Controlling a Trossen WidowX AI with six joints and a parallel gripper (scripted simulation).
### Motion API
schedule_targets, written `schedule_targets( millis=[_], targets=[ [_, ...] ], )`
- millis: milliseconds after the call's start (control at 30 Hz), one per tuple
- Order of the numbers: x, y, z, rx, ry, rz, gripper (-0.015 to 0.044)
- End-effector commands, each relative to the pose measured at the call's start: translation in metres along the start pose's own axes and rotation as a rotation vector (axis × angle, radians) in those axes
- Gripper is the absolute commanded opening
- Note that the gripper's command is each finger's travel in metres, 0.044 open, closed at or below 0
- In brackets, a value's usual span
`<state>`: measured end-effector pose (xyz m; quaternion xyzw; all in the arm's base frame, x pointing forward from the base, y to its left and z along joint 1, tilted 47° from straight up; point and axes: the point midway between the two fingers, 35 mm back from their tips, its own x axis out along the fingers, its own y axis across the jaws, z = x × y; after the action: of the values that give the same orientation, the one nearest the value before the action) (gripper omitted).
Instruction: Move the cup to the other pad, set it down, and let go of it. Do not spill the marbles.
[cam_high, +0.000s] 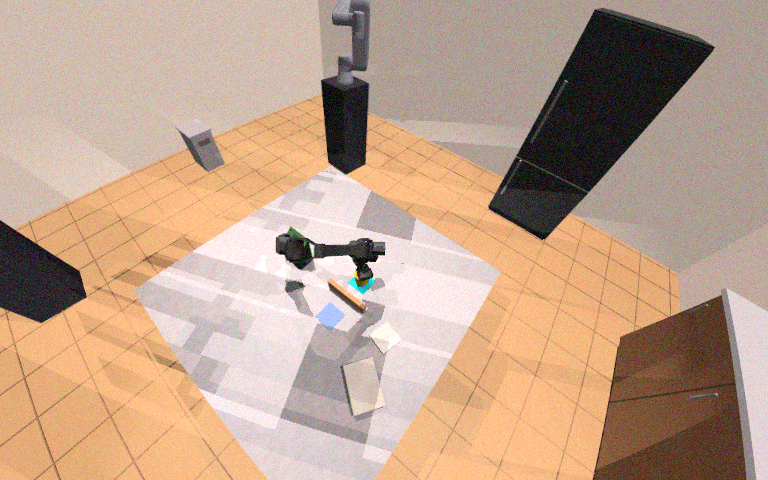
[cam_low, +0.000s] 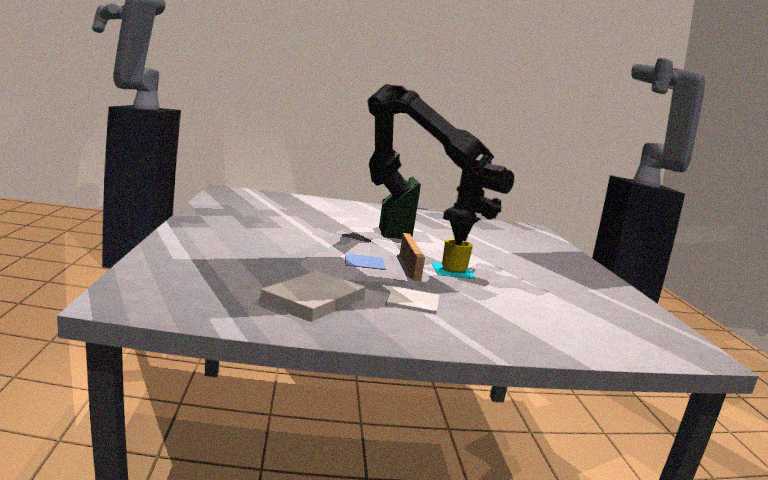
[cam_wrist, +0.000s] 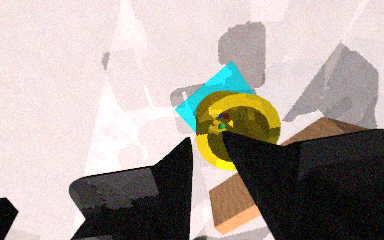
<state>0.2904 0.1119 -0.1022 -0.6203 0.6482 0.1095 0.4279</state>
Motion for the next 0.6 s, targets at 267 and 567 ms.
schedule_targets(
  millis=[267, 567],
  targets=[
    [-0.028, 0.000, -0.001, 0.004, -0.011, -0.004, 0.0147],
    [-0.026, 0.000, -0.002, -0.001, -0.004, -0.006, 0.0225]
  ],
)
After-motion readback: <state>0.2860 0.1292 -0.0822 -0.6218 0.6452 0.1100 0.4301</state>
